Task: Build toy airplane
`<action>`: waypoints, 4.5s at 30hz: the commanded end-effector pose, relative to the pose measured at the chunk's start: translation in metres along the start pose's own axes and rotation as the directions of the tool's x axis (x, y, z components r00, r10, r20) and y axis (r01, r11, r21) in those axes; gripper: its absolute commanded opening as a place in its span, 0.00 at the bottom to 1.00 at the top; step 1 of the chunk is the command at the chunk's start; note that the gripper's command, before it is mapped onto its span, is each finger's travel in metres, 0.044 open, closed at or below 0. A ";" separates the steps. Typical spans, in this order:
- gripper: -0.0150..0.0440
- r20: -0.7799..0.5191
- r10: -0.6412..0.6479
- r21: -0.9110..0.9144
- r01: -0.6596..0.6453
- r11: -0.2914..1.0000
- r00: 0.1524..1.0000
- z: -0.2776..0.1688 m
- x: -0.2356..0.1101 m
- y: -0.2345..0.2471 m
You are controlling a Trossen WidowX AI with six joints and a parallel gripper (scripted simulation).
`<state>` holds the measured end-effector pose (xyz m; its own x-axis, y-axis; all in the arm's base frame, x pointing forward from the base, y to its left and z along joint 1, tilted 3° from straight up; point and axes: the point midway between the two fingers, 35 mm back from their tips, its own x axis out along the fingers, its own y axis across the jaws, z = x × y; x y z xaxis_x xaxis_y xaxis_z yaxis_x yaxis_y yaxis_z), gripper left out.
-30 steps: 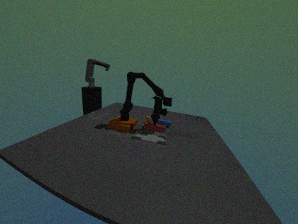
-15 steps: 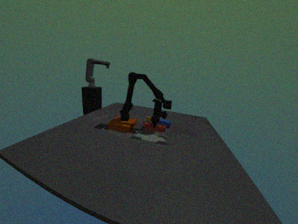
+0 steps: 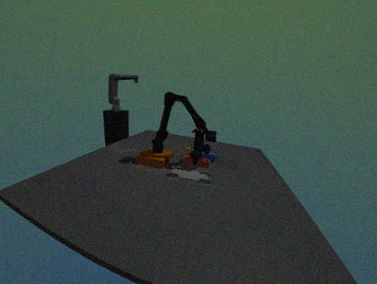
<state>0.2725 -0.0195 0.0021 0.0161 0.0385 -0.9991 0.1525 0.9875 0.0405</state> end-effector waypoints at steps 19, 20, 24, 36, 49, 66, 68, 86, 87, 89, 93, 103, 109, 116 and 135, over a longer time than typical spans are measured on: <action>0.38 -0.009 0.003 0.003 -0.003 1.000 1.000 -0.001 0.003 0.000; 0.33 -0.009 0.003 0.003 -0.003 1.000 1.000 0.000 0.001 0.001; 0.25 -0.009 0.003 0.003 -0.003 1.000 1.000 0.002 -0.011 0.001; 0.25 -0.009 0.003 0.003 -0.003 1.000 1.000 0.007 -0.047 0.001; 0.25 -0.009 0.003 0.003 -0.003 1.000 1.000 0.007 -0.088 0.000; 0.25 -0.009 0.003 0.003 -0.003 1.000 1.000 0.000 -0.125 -0.002; 0.25 -0.009 0.002 0.001 -0.002 1.000 1.000 0.002 -0.123 -0.006; 0.25 -0.008 -0.002 -0.024 0.002 1.000 1.000 0.008 -0.100 -0.058; 0.25 -0.008 -0.002 -0.026 0.002 1.000 1.000 0.008 -0.099 -0.060; 0.25 -0.008 -0.003 -0.029 0.002 1.000 1.000 0.008 -0.097 -0.066; 0.25 -0.008 -0.004 -0.035 0.003 0.999 1.000 0.008 -0.092 -0.078; 0.25 -0.008 -0.006 -0.051 0.006 0.999 1.000 0.004 -0.079 -0.108; 0.25 -0.009 -0.007 -0.060 0.007 0.998 1.000 0.000 -0.071 -0.126; 0.25 -0.010 -0.009 -0.071 0.008 0.997 1.000 -0.006 -0.062 -0.146; 0.59 -0.010 -0.009 -0.075 0.008 0.997 1.000 -0.009 -0.059 -0.153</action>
<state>0.2398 -0.1708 0.0555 0.0065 0.0343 -0.9994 0.0815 0.9961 0.0347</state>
